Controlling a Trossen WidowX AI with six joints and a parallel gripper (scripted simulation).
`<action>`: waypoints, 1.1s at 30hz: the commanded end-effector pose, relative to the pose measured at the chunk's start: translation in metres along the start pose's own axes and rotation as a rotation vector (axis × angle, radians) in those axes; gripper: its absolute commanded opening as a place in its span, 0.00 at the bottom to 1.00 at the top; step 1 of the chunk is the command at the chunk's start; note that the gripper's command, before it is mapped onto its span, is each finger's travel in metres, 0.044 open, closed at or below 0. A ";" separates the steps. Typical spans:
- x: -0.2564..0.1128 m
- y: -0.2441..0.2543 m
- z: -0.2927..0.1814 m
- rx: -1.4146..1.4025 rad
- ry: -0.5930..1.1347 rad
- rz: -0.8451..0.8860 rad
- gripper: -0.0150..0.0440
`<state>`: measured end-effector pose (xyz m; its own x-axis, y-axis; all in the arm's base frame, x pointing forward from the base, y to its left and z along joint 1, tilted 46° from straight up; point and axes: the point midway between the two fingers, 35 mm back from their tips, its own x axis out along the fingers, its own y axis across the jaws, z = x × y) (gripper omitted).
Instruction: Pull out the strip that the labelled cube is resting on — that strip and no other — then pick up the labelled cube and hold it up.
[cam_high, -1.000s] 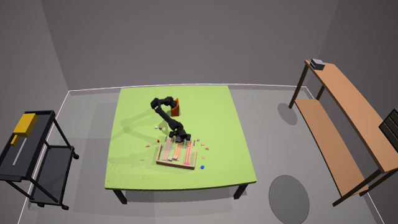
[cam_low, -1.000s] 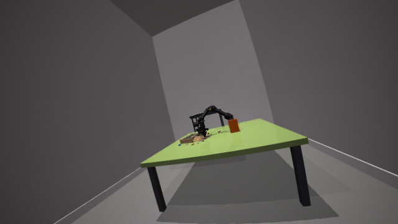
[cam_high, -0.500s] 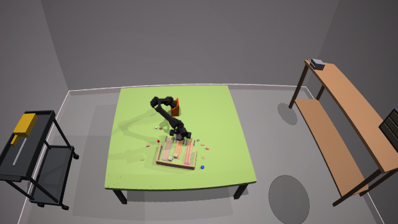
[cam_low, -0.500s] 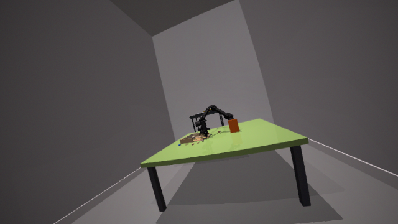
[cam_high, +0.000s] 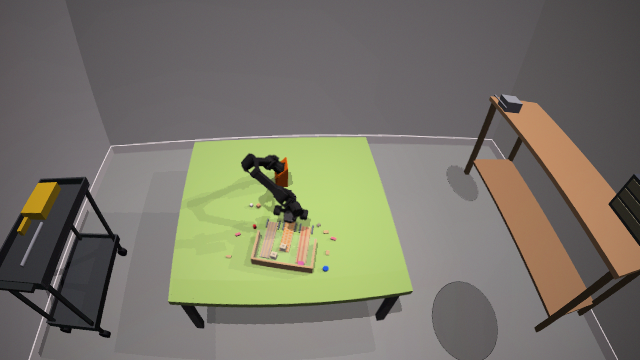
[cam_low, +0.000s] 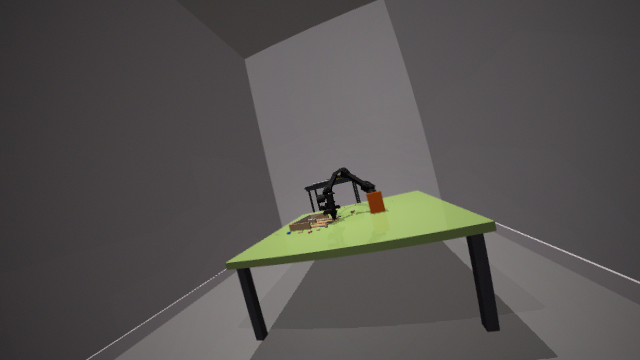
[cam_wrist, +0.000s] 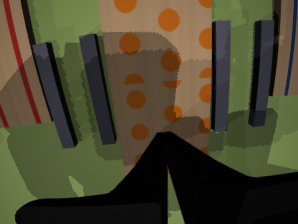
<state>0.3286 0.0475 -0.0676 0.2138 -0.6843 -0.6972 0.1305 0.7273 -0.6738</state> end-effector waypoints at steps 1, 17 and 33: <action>0.005 -0.002 -0.014 -0.008 0.023 -0.003 0.25; 0.004 -0.002 -0.038 -0.008 0.024 -0.003 0.25; 0.004 -0.003 -0.062 -0.009 0.025 -0.003 0.25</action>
<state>0.2823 0.0459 -0.0793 0.2163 -0.6828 -0.6979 0.1292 0.7285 -0.6727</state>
